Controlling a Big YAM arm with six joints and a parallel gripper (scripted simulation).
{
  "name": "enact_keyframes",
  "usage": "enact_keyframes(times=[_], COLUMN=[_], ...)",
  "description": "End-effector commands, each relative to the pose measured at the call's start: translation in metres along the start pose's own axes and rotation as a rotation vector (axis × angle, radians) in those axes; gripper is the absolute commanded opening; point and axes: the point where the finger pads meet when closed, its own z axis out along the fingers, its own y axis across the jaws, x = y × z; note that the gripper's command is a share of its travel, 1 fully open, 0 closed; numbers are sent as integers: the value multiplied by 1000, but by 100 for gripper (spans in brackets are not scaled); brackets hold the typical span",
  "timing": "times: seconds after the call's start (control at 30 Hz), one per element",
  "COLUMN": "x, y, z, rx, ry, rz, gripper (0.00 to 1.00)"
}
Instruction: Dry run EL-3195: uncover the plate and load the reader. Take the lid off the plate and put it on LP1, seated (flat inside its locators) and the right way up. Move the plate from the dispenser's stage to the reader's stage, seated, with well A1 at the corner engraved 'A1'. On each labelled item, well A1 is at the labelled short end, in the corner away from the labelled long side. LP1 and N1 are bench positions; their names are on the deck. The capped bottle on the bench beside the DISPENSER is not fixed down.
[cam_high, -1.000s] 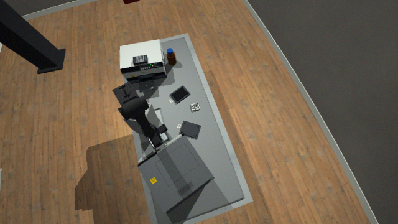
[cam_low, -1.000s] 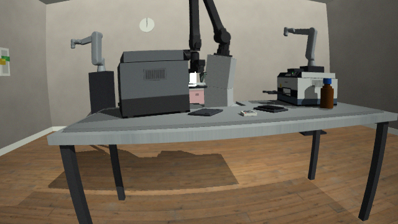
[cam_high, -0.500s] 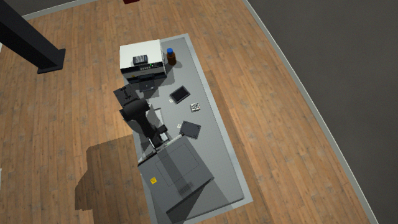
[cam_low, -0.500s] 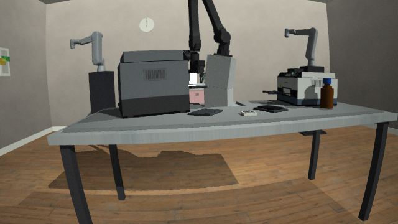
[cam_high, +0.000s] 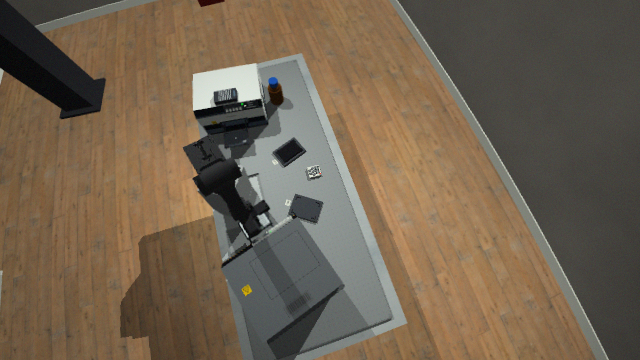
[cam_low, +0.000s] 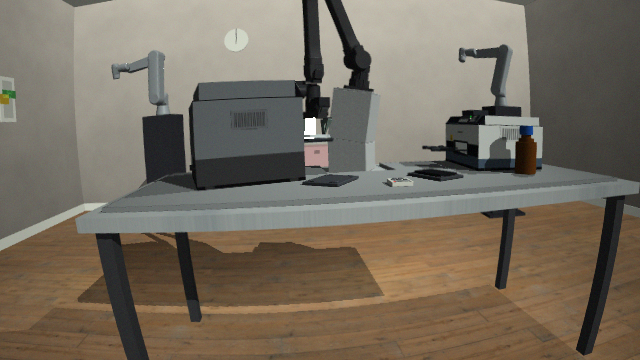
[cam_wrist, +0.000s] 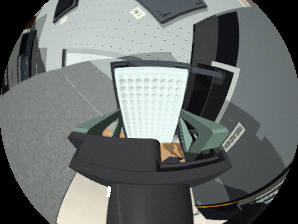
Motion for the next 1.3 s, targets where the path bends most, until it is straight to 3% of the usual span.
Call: enact_keyframes(times=[0.0, 1.27], x=[-1, -3], y=[0, -9], z=[6, 11], rx=[-2, 11], ry=[3, -4], rz=[-5, -31], gripper=[86, 86])
